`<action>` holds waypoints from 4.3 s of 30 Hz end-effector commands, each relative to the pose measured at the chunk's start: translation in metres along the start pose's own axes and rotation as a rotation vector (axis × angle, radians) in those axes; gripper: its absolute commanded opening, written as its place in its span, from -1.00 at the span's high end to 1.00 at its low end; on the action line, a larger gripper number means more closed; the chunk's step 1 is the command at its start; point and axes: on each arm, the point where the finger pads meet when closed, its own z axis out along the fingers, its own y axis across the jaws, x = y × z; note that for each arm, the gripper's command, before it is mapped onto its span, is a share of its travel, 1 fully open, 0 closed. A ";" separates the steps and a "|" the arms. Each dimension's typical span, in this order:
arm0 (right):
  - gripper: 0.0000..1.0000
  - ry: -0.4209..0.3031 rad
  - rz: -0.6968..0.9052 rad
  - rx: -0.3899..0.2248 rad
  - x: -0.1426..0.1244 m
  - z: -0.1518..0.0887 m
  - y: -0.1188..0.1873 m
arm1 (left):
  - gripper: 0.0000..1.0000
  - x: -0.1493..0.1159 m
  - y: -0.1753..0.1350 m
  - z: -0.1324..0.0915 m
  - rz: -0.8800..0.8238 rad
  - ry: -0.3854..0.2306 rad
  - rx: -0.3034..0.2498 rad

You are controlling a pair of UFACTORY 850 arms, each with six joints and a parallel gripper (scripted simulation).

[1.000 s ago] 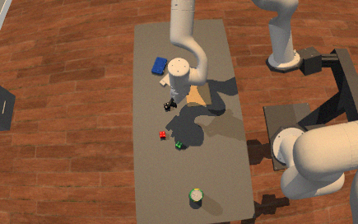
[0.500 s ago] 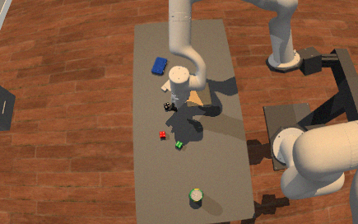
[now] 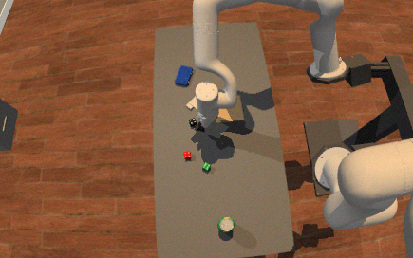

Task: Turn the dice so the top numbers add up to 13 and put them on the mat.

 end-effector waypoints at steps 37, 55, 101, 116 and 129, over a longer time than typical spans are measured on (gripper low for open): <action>-1.00 0.000 0.000 0.001 -0.001 0.000 -0.003 | -1.00 0.000 0.000 -0.001 0.000 0.002 0.000; -1.00 0.000 0.000 0.001 -0.067 -0.001 -0.104 | -1.00 0.000 0.000 -0.001 0.000 0.002 0.000; -1.00 0.000 0.000 0.001 -0.091 -0.001 -0.140 | -1.00 0.000 0.000 -0.001 0.000 0.002 0.000; -1.00 0.000 0.000 0.001 -0.101 -0.001 -0.139 | -1.00 0.000 0.000 -0.001 0.000 0.002 0.000; -1.00 0.000 0.000 0.001 -0.177 -0.001 -0.127 | -1.00 0.000 0.000 -0.001 0.000 0.002 0.000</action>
